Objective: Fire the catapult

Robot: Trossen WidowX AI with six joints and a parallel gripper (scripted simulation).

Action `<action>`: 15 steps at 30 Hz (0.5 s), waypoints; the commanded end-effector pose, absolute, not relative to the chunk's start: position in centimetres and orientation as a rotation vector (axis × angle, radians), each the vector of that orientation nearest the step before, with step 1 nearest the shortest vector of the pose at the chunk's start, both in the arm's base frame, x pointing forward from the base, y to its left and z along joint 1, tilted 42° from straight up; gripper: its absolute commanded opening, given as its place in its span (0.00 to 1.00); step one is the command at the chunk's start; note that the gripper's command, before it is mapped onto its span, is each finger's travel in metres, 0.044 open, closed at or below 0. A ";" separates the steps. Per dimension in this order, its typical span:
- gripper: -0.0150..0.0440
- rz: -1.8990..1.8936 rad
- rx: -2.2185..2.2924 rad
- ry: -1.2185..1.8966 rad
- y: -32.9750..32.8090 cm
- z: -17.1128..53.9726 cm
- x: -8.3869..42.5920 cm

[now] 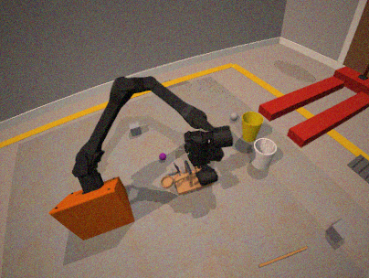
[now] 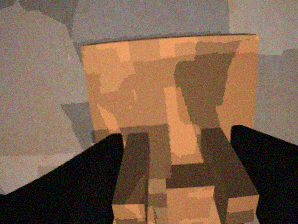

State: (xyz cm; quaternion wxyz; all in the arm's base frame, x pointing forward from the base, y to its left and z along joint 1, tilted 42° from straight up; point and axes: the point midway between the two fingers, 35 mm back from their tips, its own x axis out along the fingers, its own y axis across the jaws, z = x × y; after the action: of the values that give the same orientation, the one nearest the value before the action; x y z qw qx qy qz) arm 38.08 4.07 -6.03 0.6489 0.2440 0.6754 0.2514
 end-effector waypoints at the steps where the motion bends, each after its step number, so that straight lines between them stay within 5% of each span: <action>1: 0.25 0.567 0.564 1.532 4.4 -6.4 38.1; 15: 0.30 0.572 0.555 1.534 4.9 -7.0 38.0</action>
State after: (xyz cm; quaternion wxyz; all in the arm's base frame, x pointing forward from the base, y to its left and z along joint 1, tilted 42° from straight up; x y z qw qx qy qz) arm 37.98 5.04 -7.01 0.6486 0.2441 0.6754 0.2520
